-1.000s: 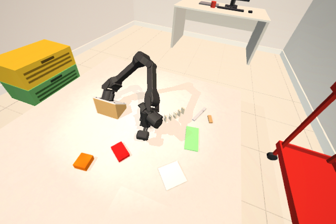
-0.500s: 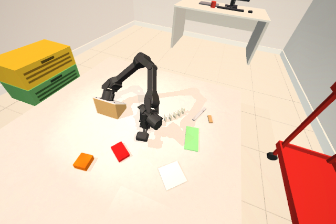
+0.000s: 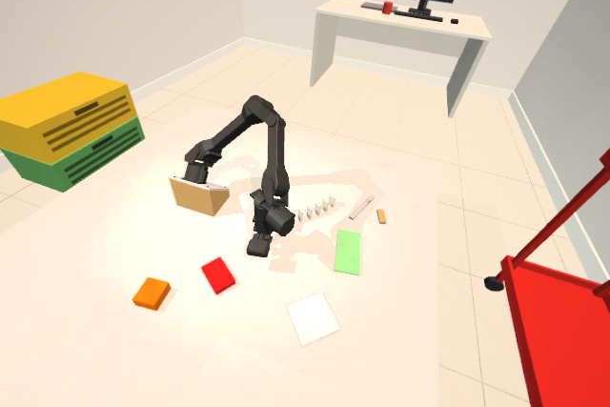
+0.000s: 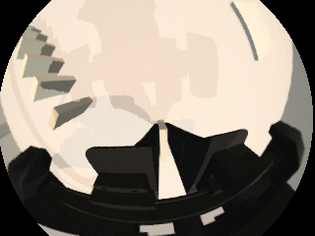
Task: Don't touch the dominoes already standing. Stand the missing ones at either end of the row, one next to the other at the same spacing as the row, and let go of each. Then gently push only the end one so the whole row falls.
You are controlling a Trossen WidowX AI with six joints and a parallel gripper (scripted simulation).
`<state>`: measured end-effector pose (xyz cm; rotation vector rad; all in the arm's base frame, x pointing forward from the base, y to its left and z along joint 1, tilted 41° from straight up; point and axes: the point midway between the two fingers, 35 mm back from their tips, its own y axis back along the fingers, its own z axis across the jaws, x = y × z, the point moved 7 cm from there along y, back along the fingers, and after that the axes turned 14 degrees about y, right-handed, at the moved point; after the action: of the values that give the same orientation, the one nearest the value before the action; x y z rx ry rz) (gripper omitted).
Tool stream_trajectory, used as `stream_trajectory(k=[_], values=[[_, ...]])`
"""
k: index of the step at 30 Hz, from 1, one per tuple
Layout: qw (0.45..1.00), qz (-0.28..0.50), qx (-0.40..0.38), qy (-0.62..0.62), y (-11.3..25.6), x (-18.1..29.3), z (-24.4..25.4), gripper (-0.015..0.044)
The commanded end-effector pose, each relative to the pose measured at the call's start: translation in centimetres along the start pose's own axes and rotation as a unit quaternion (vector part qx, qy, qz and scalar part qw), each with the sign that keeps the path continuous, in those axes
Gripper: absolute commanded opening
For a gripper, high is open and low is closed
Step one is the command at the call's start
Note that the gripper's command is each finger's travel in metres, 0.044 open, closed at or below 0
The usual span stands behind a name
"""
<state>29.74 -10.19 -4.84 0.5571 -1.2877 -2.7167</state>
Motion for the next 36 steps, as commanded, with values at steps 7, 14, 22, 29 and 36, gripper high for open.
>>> stream_trajectory(k=[7, 14, 22, 29, 36], values=[[1.000, -0.002, -0.001, -0.001, 1.6, -0.1, -0.1, 0.0020], [1.000, -0.001, 0.000, -0.002, 9.5, -0.4, -0.8, 0.0020], [1.000, 0.000, 0.001, -0.010, 15.5, -0.6, -1.2, 0.0020], [0.996, -0.001, 0.002, -0.084, 15.6, -1.1, -2.2, 0.0020], [0.909, -0.002, 0.002, -0.416, 15.7, -2.9, -6.4, 0.0020]])
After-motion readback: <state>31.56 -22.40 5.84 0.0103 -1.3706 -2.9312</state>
